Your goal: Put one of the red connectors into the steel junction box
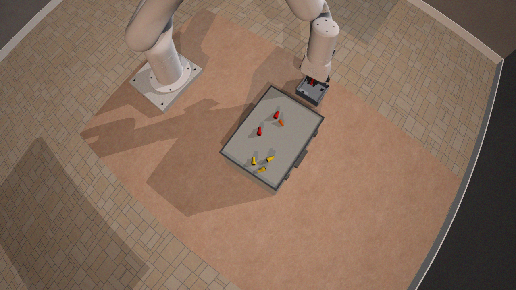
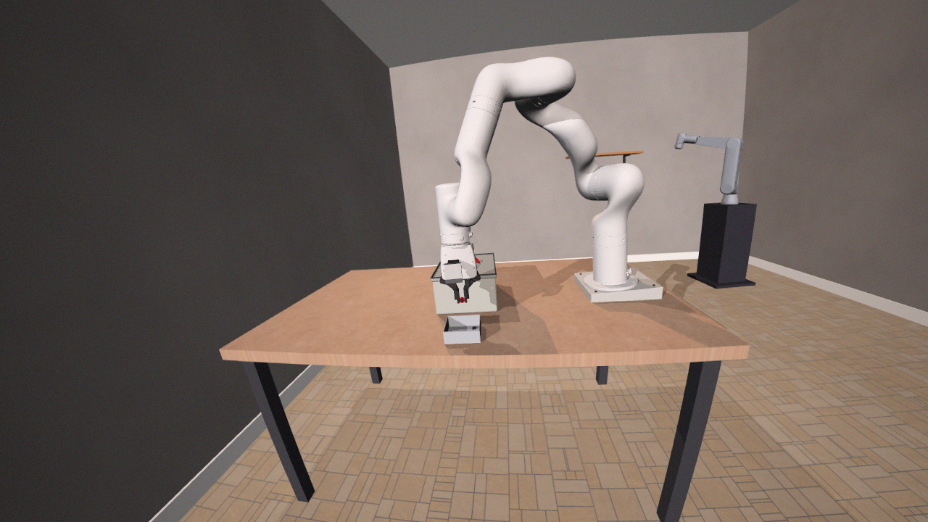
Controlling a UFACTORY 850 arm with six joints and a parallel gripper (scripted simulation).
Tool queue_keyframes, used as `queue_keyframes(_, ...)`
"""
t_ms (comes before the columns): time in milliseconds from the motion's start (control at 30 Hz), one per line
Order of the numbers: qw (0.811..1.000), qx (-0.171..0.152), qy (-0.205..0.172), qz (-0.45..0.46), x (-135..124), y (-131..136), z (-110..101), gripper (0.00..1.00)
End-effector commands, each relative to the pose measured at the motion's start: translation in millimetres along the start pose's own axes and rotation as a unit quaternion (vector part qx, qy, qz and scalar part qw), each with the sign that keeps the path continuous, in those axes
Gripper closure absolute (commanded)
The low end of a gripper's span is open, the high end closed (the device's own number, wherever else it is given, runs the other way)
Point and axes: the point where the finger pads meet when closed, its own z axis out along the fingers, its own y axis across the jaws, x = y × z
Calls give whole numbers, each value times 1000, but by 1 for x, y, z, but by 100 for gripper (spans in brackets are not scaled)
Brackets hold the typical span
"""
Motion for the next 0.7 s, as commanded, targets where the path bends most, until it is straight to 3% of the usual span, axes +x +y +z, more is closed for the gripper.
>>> queue_keyframes(0,1000,-2,0,0,2,5,49,98)
queue_keyframes(333,1000,-2,0,0,2,5,84,98)
queue_keyframes(667,1000,-2,0,0,2,5,87,98)
